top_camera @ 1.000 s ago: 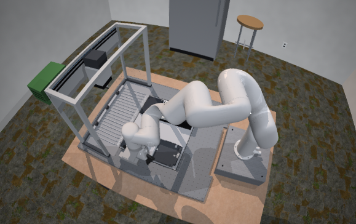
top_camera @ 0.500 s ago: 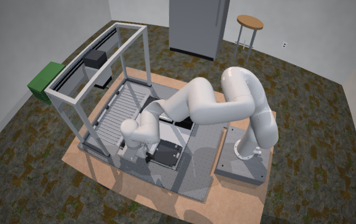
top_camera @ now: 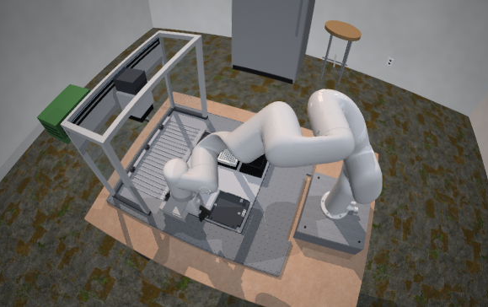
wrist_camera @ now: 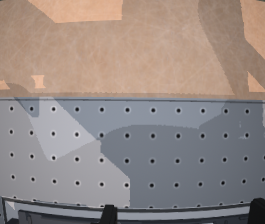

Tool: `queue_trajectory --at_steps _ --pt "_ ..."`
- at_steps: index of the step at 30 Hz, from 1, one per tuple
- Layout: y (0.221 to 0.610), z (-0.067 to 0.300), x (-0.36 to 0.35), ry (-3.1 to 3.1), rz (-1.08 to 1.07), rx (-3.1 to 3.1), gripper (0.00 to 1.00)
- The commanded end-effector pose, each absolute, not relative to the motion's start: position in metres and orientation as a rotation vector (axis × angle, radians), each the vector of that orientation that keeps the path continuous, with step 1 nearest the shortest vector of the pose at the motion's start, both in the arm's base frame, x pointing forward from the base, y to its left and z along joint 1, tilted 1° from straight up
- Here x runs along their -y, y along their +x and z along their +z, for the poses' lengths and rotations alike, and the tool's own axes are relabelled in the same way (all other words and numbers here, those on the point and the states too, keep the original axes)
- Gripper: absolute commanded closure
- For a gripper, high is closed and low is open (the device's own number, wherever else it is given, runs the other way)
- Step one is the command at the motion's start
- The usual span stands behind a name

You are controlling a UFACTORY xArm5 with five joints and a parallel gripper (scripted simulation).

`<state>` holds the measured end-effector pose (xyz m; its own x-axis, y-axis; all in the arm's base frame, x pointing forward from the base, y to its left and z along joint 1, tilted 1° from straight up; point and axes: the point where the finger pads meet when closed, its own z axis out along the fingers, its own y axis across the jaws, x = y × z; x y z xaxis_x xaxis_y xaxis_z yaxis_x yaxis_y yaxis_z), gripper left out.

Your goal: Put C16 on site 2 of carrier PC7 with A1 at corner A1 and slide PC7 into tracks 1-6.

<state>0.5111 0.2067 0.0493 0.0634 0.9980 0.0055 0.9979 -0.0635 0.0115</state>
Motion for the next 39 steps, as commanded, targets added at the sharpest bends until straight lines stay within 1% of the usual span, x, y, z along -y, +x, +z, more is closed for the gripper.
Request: queue_trajectory --at_steps 1,11,22,23,37,39 --pt "0.512 0.058 -0.207 2.286 0.025 -2.146 0.00" --pt "0.512 0.072 -0.207 2.286 0.025 -2.146 0.00" --pt "0.512 0.072 -0.207 2.286 0.025 -2.146 0.00" --pt "0.507 0.072 -0.205 2.322 0.025 -2.107 0.19" --pt "0.444 0.070 -0.176 2.750 0.026 -1.515 0.19" --pt "0.444 0.070 -0.176 2.750 0.026 -1.515 0.19"
